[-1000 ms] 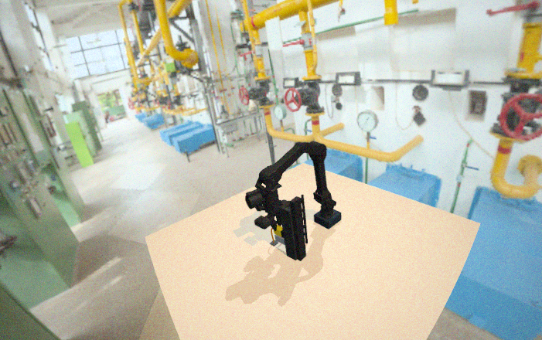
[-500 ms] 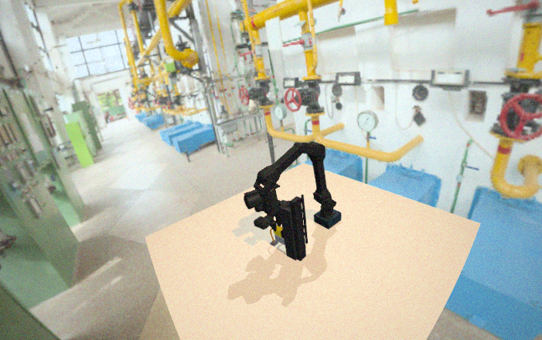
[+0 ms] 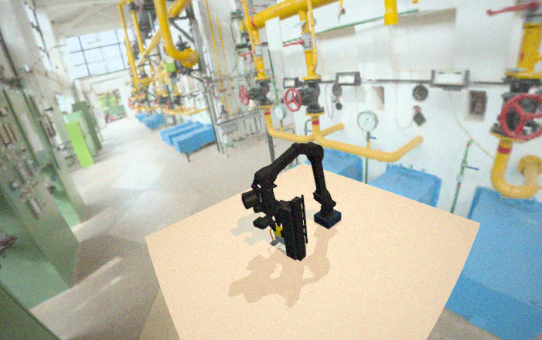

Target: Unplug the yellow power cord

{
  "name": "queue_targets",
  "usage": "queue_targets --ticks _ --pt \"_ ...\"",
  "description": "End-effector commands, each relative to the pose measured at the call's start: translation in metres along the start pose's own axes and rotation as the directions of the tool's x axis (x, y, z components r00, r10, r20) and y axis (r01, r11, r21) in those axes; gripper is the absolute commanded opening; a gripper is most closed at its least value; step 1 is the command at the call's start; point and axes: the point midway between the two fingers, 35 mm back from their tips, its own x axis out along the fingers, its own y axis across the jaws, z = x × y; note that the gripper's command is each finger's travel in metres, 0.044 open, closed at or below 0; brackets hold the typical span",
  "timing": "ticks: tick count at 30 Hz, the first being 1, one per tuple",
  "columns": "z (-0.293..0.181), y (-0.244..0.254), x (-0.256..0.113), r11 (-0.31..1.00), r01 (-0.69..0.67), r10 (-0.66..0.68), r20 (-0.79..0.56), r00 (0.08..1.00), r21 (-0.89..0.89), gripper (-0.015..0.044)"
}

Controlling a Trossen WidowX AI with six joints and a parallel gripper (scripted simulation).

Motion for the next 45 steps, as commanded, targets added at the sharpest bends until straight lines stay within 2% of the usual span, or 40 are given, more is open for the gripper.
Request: queue_targets --ticks 1,8,22,25,30,45 --pt "0.039 -0.003 -0.011 0.999 -0.012 0.008 0.103 0.995 0.042 0.0000" --pt "0.050 -0.005 -0.014 0.999 -0.012 0.007 0.105 0.994 0.043 0.0000" --pt "0.040 -0.007 -0.008 0.999 -0.011 0.006 0.105 0.994 0.044 0.0368" --pt "0.054 -0.007 -0.013 0.999 -0.011 0.006 0.106 0.994 0.044 0.0440" --pt "0.097 -0.010 -0.026 0.999 -0.010 0.006 0.110 0.994 0.044 0.0440" --pt "0.098 -0.010 -0.027 0.999 -0.010 0.006 0.111 0.994 0.044 0.0440"
